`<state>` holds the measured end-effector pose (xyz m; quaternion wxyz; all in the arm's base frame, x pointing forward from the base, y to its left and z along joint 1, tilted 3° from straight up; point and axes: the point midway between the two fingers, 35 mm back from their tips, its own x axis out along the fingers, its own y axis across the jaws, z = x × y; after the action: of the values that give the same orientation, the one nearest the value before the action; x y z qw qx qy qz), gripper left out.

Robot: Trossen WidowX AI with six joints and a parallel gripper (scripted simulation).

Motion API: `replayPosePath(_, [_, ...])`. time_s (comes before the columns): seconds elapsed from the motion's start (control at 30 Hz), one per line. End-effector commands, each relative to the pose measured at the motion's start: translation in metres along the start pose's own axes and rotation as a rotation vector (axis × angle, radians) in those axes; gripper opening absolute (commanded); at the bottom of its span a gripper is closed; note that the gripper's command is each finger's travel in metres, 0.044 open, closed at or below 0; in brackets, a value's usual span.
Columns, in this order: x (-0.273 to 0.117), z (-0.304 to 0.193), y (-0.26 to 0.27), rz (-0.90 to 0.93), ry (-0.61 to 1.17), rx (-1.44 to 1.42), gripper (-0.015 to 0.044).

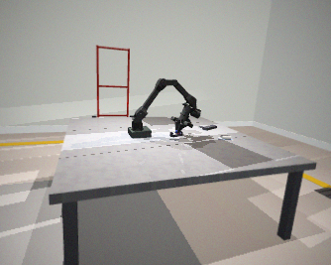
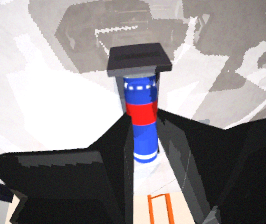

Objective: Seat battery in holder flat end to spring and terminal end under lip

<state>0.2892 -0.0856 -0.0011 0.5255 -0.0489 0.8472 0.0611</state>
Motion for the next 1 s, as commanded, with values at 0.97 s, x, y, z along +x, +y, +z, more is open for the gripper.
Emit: replayPosePath(0.97, [0.0068,-0.0008,-0.0006,0.017,-0.192,-0.011,0.0063])
